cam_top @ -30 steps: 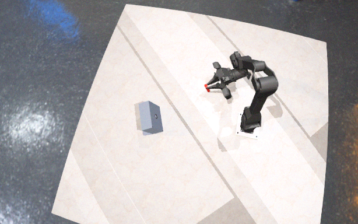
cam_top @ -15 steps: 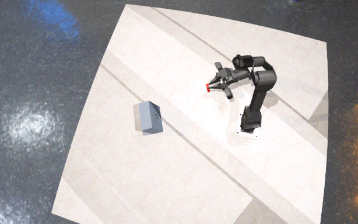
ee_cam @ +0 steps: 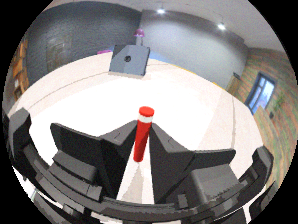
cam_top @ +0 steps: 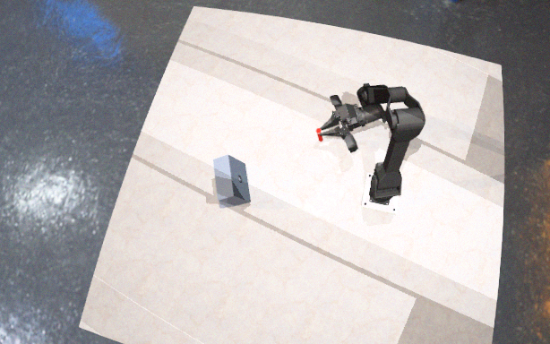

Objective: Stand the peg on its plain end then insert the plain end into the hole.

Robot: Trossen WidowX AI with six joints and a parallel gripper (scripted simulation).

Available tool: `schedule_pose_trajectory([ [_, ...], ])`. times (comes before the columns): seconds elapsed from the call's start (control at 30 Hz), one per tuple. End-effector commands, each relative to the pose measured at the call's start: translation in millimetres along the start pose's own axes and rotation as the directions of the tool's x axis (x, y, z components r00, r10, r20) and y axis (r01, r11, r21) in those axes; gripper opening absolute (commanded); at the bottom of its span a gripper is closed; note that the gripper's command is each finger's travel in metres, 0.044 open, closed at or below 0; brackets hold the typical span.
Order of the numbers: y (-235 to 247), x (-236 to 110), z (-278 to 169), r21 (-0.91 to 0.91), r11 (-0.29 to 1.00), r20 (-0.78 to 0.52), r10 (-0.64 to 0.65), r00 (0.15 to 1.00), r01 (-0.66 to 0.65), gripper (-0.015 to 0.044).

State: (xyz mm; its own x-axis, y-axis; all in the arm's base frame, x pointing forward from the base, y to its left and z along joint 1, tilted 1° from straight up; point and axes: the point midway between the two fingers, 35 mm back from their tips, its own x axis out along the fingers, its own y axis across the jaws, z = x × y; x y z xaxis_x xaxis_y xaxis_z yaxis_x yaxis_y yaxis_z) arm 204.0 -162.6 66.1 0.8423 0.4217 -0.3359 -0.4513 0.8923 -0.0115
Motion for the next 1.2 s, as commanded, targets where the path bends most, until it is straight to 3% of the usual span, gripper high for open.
schedule_pose_trajectory([
  [0.0,0.0,0.7,-1.7,0.0,1.0,0.0,0.0,1.0,0.0,0.005],
  [1.17,0.0,-3.5,-5.1,0.014,1.0,0.028,-0.01,1.0,0.009,0.005],
])
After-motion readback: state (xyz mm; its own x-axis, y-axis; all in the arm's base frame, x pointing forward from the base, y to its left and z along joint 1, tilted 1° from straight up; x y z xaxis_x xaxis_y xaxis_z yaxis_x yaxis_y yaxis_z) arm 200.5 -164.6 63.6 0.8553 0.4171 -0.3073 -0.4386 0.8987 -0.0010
